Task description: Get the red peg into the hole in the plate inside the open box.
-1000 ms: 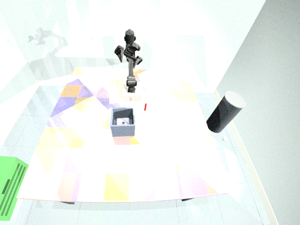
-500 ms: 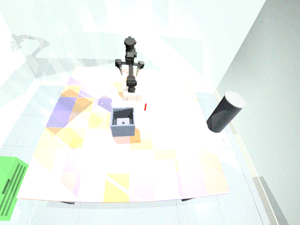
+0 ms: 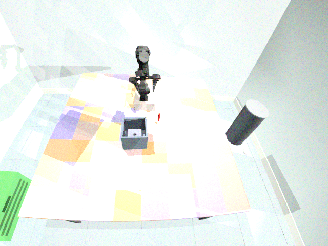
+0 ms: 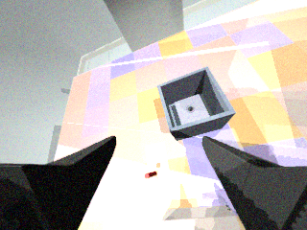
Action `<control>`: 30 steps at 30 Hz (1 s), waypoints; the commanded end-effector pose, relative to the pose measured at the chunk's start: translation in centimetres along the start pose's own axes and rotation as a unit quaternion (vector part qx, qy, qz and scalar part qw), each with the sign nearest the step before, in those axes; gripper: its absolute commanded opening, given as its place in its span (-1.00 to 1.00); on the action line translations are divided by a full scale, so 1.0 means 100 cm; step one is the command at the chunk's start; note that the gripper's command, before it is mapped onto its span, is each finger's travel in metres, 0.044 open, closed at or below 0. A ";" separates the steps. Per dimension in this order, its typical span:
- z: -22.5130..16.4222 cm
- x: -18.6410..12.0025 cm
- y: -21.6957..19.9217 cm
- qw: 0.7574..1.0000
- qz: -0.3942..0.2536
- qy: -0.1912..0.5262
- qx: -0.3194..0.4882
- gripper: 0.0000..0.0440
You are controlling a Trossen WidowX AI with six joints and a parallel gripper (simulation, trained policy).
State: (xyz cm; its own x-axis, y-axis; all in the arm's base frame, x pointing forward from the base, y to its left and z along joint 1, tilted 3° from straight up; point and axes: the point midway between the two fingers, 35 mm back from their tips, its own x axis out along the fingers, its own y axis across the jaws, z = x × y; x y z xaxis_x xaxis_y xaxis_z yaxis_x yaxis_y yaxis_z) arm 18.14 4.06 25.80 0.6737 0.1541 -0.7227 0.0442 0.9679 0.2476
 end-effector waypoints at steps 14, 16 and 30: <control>-0.042 0.041 0.028 0.966 -0.019 0.167 0.195 1.00; -0.048 0.044 0.031 0.958 -0.027 0.185 0.217 1.00; -0.091 0.067 0.046 0.886 -0.118 0.279 0.352 1.00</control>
State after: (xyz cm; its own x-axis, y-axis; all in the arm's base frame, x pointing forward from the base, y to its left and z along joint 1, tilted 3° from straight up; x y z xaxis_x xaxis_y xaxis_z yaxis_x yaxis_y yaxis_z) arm 16.60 10.92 17.12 0.1718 0.2358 -0.9565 0.6708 0.6831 0.2889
